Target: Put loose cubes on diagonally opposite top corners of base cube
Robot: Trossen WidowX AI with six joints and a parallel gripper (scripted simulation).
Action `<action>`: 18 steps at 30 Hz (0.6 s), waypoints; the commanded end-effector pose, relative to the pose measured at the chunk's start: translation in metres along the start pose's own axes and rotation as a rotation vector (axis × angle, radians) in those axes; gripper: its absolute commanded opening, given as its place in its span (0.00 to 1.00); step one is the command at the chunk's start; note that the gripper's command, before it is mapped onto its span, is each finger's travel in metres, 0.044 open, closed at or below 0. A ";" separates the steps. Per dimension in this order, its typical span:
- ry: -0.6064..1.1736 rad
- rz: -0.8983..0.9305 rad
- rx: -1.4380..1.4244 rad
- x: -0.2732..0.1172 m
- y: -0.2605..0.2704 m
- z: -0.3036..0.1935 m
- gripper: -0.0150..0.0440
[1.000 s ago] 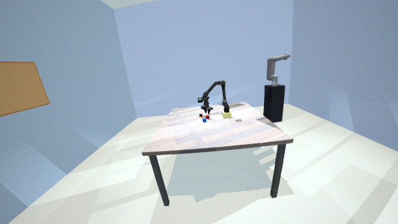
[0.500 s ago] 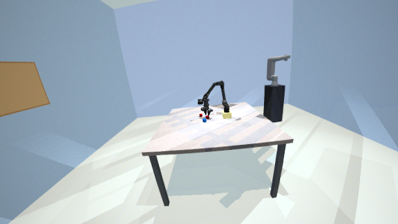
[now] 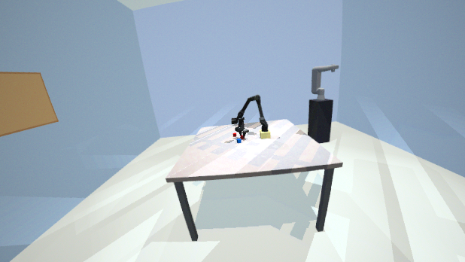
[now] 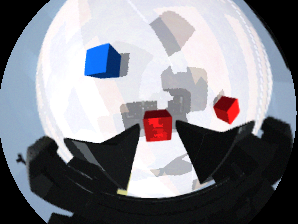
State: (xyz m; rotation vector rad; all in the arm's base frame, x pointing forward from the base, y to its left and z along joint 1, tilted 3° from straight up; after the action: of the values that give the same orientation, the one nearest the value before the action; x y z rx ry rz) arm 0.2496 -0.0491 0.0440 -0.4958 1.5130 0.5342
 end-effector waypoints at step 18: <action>-0.001 0.003 0.005 -0.029 -0.004 0.004 0.43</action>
State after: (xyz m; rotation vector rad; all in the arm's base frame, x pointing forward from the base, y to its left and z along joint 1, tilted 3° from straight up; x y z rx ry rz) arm 0.2526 -0.0502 0.0622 -0.4879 1.5275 0.5409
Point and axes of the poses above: the point midway between the two fingers, 35 mm back from their tips, its own x axis out along the fingers, its own y axis across the jaws, z = x × y, the point moved 7 cm from there along -x, back along the fingers, and after that the axes turned 9 degrees about -x, right-handed, at the moved point
